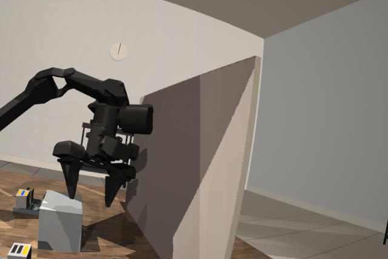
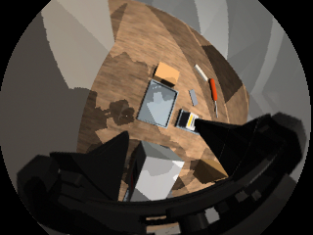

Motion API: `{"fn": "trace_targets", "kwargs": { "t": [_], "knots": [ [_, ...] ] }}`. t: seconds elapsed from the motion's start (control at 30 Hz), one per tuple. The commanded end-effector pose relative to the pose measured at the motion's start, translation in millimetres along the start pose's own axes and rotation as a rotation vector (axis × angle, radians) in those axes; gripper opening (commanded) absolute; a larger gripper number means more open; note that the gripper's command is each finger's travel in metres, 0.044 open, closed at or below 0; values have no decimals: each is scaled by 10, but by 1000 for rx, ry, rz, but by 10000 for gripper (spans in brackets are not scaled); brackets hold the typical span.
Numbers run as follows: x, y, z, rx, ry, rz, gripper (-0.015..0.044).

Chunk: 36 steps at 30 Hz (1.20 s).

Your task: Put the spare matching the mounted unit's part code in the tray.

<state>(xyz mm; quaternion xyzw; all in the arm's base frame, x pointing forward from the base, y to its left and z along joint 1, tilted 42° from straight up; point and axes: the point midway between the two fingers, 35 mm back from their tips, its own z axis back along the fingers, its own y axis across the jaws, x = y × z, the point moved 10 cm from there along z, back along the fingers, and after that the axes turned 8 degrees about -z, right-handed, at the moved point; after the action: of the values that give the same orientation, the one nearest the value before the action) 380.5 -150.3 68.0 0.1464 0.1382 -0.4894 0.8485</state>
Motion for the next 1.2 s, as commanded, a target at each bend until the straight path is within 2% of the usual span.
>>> {"fn": "trace_targets", "kwargs": {
  "t": [0.0,0.33,0.73,0.8,0.97,1.17],
  "knots": [
    [-341,246,447,140,100,530,440],
    [-709,380,876,319,137,1016,440],
    [-713,382,881,321,137,1022,440],
    [-728,404,807,321,136,1022,440],
    [-861,503,337,323,137,1023,440],
    [-868,505,318,323,137,1023,440]
  ]
}}
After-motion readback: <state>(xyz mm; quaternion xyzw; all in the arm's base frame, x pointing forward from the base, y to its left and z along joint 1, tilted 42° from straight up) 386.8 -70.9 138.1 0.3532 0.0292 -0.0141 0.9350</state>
